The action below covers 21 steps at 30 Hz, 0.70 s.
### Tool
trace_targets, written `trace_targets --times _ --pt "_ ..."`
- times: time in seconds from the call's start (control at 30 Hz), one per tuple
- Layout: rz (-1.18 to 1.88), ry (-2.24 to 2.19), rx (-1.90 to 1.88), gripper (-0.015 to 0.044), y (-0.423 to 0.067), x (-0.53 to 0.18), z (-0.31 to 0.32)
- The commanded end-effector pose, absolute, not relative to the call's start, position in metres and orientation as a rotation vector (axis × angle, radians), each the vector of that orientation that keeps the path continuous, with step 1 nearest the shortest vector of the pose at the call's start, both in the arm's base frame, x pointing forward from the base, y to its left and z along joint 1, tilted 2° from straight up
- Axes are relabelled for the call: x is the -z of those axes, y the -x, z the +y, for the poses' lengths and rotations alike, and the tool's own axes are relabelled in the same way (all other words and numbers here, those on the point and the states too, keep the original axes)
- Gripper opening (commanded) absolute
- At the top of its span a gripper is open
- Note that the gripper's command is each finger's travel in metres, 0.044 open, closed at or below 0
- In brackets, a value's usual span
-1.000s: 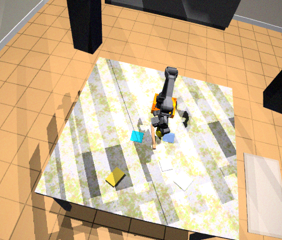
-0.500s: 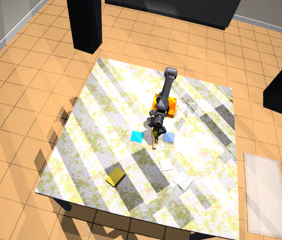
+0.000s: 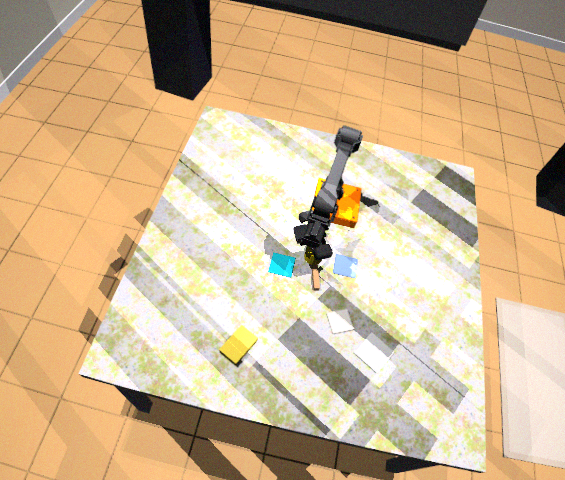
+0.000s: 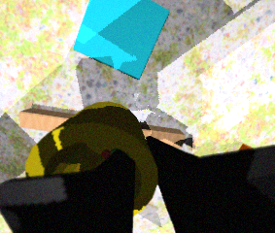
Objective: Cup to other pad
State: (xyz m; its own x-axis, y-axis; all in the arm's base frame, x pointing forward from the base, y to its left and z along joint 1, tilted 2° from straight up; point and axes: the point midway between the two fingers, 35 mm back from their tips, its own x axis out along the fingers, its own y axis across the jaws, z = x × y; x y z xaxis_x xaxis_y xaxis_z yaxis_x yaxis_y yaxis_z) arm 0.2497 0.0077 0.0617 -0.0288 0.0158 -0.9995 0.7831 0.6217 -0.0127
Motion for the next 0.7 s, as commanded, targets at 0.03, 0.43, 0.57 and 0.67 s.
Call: trace_targets --times 0.03,0.43,0.57,0.67 --pt "1.479 -0.703 0.699 0.0 -0.256 -0.063 -0.002" --pt "1.477 -0.702 0.7 0.0 -0.265 -0.063 -0.025" --pt "1.477 -0.701 0.7 0.0 -0.269 -0.063 -0.033" --pt "1.476 -0.701 0.701 0.0 -0.271 -0.063 -0.039"
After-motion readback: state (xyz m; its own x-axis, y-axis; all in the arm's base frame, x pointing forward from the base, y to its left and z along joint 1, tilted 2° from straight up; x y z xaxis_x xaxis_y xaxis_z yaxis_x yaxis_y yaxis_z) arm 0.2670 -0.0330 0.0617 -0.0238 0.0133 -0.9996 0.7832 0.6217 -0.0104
